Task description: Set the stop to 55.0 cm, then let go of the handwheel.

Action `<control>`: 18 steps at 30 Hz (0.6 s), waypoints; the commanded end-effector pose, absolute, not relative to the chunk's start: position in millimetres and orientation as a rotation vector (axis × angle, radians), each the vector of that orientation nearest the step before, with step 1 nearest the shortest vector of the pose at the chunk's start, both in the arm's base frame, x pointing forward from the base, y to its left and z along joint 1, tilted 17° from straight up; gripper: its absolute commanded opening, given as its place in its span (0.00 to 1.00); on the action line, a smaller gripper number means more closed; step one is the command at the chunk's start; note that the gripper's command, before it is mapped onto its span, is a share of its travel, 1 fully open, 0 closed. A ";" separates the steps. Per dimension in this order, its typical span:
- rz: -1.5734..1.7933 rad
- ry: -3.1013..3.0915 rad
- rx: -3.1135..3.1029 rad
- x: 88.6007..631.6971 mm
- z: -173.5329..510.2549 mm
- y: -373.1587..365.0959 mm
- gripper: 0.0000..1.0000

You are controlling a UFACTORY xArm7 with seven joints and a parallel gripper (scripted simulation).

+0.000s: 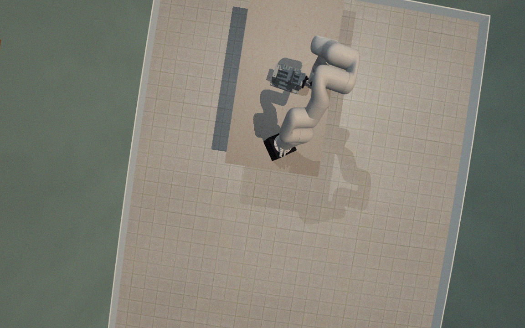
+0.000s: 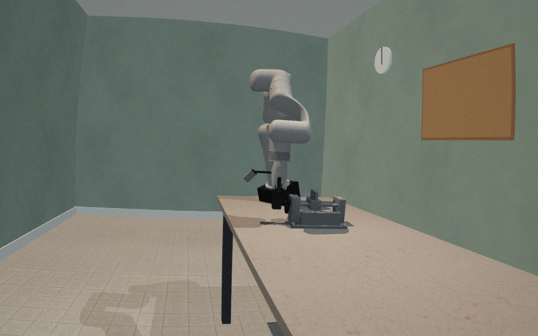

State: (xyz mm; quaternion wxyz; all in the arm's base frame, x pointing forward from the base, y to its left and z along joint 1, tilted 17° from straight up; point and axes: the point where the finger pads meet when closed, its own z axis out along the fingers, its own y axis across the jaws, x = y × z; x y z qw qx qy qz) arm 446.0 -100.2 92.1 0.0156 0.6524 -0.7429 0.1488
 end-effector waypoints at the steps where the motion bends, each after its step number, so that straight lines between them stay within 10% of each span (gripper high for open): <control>1: 0.462 -2.311 2.030 446.4 88.6 -100.7 0.06; 18: 0.462 -2.311 2.030 444.7 78.2 -102.8 0.06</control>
